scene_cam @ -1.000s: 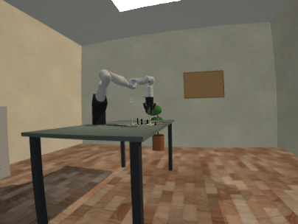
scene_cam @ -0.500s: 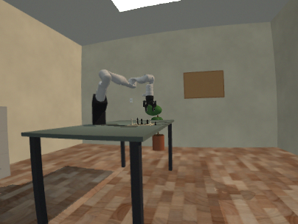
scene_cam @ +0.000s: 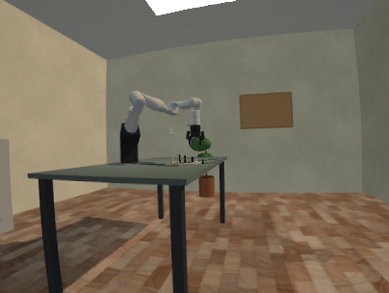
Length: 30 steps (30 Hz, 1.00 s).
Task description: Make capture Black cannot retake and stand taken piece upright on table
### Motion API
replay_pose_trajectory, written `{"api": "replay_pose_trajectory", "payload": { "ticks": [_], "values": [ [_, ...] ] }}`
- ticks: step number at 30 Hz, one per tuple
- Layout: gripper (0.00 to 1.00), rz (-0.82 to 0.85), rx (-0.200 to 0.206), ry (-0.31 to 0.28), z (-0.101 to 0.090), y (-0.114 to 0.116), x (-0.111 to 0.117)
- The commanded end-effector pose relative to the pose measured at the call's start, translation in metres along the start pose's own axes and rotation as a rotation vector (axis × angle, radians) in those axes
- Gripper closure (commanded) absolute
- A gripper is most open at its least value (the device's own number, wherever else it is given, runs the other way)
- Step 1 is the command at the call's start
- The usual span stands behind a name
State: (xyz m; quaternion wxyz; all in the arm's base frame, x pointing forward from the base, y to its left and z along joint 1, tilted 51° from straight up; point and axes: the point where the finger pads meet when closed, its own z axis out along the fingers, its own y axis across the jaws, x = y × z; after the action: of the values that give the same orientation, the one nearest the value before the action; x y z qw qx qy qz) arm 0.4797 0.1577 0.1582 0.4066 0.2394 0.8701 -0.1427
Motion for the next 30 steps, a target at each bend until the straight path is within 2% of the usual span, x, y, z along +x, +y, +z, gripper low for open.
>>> {"api": "replay_pose_trajectory", "payload": {
  "ticks": [1,6,12,14,23,30],
  "values": [
    [0.0,0.0,-0.002,-0.001,-0.001,0.001,0.0],
    [0.0,0.0,-0.002,-0.001,-0.008,0.001,0.0],
    [0.0,0.0,-0.002,-0.001,-0.028,0.001,0.0],
    [0.0,0.0,-0.002,-0.001,-0.028,0.001,0.0],
    [0.0,0.0,-0.002,-0.001,-0.058,0.0,0.0],
    [0.0,0.0,-0.002,-0.001,-0.064,0.0,0.0]
  ]
}}
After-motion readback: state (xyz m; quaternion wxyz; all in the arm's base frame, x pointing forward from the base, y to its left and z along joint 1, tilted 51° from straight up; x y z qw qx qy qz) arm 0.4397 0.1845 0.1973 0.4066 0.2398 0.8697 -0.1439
